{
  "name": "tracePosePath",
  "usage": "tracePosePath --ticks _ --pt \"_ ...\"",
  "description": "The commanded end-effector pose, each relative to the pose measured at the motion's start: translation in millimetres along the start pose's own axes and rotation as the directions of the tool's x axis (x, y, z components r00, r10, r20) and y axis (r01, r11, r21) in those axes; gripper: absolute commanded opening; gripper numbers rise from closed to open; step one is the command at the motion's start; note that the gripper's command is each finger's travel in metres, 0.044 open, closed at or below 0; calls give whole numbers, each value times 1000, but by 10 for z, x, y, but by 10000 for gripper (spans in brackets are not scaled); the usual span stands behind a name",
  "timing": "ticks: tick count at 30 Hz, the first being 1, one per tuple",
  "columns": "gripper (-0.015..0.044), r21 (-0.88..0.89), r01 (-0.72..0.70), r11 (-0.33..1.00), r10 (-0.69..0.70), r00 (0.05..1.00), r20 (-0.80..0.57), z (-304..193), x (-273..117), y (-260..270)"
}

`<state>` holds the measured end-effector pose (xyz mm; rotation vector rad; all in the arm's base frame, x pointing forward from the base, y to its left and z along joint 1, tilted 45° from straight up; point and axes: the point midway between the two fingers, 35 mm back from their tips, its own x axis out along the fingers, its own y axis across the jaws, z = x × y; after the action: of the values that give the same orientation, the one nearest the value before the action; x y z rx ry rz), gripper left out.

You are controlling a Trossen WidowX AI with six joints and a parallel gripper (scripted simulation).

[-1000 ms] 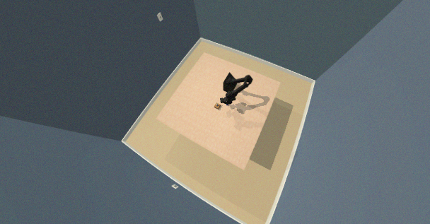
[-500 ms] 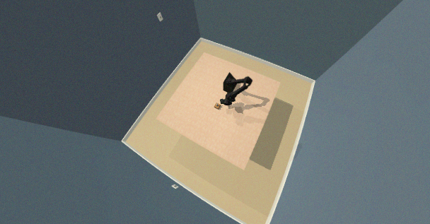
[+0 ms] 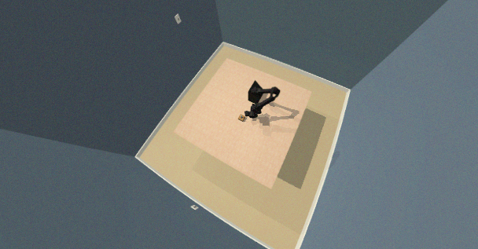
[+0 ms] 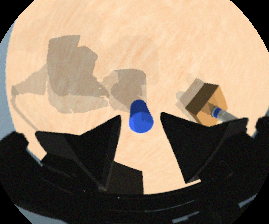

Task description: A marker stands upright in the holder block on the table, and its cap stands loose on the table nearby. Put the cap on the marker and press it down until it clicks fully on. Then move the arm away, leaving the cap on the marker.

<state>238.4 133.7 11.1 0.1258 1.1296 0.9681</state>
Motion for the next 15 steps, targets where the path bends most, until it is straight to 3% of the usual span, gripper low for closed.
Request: tracePosePath --ticks 1,15 --pt "243 6 1 1000 -1 1000 -5 -23 63 0" --pt "243 8 0 1000 0 1000 0 -27 249 11"
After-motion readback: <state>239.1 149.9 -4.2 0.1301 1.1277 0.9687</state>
